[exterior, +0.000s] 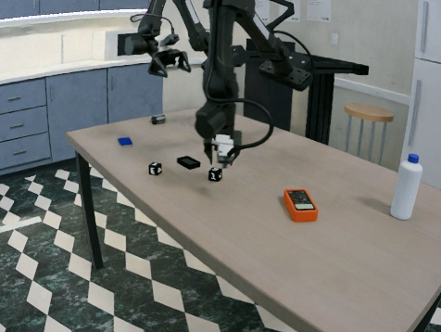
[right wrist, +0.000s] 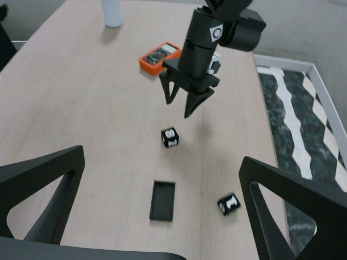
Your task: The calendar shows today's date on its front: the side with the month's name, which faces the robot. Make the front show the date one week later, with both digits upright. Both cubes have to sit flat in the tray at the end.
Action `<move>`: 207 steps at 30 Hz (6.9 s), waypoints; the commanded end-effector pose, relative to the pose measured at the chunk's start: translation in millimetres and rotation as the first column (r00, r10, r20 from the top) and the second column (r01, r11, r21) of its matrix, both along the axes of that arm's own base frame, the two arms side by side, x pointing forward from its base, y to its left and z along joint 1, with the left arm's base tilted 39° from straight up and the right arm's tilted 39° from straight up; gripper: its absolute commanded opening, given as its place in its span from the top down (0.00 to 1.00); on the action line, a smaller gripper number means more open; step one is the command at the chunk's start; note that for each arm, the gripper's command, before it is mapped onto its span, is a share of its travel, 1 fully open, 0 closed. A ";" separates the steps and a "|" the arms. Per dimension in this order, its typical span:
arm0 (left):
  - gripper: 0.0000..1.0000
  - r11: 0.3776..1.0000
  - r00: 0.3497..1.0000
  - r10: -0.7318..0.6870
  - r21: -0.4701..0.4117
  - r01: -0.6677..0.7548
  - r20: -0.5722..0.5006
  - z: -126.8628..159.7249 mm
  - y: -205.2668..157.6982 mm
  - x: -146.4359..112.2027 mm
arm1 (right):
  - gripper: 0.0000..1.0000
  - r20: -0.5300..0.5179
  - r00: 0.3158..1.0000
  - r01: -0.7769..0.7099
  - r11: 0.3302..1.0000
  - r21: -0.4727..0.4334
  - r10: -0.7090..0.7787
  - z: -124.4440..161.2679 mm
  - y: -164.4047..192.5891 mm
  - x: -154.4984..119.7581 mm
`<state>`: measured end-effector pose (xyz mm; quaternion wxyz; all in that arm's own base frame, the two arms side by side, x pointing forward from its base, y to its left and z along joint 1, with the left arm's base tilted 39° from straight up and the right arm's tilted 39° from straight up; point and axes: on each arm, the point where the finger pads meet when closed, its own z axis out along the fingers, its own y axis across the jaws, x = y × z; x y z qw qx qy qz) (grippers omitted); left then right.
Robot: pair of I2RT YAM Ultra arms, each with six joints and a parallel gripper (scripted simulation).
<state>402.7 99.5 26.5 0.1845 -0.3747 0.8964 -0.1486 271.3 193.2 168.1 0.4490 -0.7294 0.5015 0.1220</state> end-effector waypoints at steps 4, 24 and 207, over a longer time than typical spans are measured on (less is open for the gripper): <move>0.44 0.894 0.936 -0.353 0.294 0.338 -0.004 6.1 -14.6 32.5 | 0.00 0.000 1.000 0.024 0.998 0.056 -0.024 15.0 -19.7 15.0; 0.44 0.166 0.489 -0.801 0.657 0.735 -0.344 26.3 -89.3 89.3 | 0.00 -0.017 0.977 0.213 0.966 0.148 -0.213 26.4 -99.0 44.9; 0.44 -0.455 0.188 -0.431 0.393 0.799 -0.882 46.7 -191.9 103.2 | 0.00 -0.217 0.526 0.792 0.380 0.479 -0.822 11.1 -34.9 -63.8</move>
